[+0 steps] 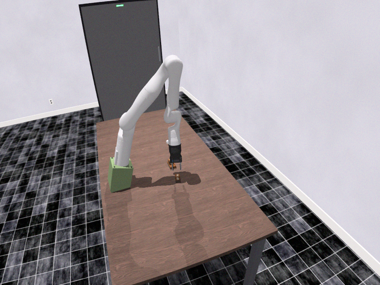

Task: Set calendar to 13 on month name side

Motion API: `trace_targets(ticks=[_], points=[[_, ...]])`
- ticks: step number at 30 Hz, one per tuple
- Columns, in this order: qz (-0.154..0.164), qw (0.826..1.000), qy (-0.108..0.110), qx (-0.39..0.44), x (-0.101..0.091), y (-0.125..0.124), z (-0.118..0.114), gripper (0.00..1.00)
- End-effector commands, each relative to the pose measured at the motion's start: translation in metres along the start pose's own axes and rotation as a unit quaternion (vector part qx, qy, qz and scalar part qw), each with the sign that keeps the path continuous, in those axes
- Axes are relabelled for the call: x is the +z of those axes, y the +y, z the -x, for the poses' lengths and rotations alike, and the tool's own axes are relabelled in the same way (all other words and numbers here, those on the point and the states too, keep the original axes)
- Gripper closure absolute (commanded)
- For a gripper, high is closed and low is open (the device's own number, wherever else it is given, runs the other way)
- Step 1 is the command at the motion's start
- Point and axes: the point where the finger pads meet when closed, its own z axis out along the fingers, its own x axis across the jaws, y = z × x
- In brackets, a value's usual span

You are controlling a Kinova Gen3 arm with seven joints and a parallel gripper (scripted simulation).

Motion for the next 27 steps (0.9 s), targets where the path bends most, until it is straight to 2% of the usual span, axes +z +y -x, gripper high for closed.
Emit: trace_targets(ticks=[1,12,25,27], points=[[0.000,1.000,0.001,0.000,-0.0004,-0.0003,-0.0004,0.10],[0.011,1.000,0.003,0.000,0.0008,-0.0005,-0.0029,0.10],[0.072,0.997,0.007,0.001,0.0036,-0.0019,-0.0080,0.10],[0.072,0.997,0.007,0.001,0.0036,-0.0019,-0.0080,0.10]])
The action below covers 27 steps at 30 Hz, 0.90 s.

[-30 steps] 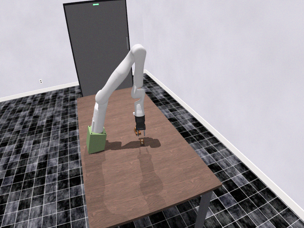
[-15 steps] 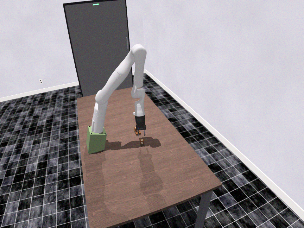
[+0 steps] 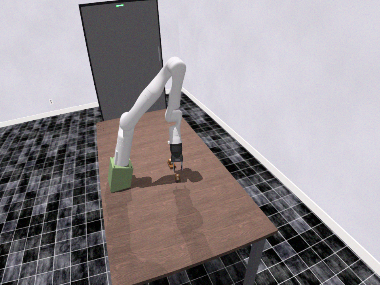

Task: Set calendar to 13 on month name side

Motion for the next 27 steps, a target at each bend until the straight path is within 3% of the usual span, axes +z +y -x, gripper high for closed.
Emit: trace_targets(ticks=[1,12,27], points=[[0.005,1.000,0.000,-0.008,-0.0002,-0.0067,0.0010,0.10],[0.051,0.999,-0.004,-0.010,-0.0033,-0.0072,0.0070,0.10],[0.062,0.998,-0.005,-0.011,-0.0036,-0.0072,0.0079,0.10]])
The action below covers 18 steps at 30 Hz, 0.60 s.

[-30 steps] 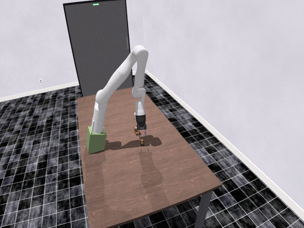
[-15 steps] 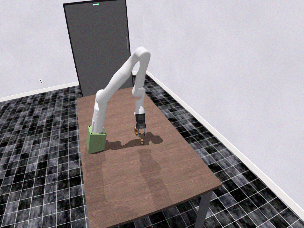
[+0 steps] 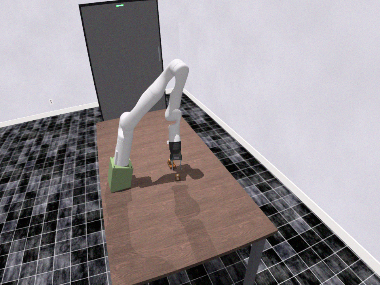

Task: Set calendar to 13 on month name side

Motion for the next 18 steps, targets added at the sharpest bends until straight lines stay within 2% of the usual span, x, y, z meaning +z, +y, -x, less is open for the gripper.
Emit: trace_targets(ticks=[1,7,18], points=[[0.004,1.000,0.001,-0.001,0.0002,-0.0008,-0.0007,0.10],[0.021,1.000,0.001,0.000,0.0015,-0.0010,-0.0023,0.10],[0.098,0.995,0.001,0.000,0.0021,-0.0027,-0.0027,0.10]])
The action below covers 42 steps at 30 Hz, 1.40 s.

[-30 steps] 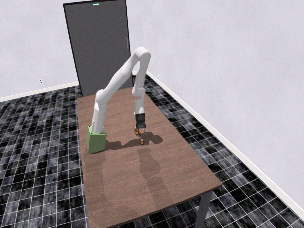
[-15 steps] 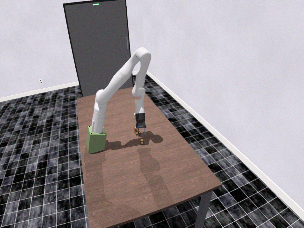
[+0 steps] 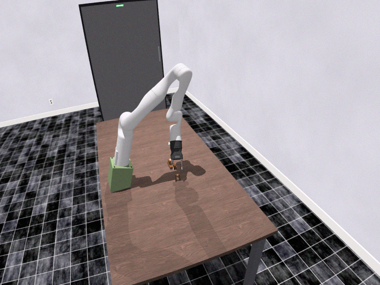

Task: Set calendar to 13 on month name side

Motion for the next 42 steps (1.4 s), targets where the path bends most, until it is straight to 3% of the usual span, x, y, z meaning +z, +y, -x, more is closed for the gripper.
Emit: trace_targets(ticks=[1,11,42], points=[[0.013,1.000,0.001,-0.013,-0.0009,-0.0107,0.0038,0.10],[0.036,0.999,0.000,-0.013,-0.0028,-0.0110,0.0062,0.10],[0.037,0.999,0.000,-0.013,0.0021,-0.0153,0.0063,0.10]])
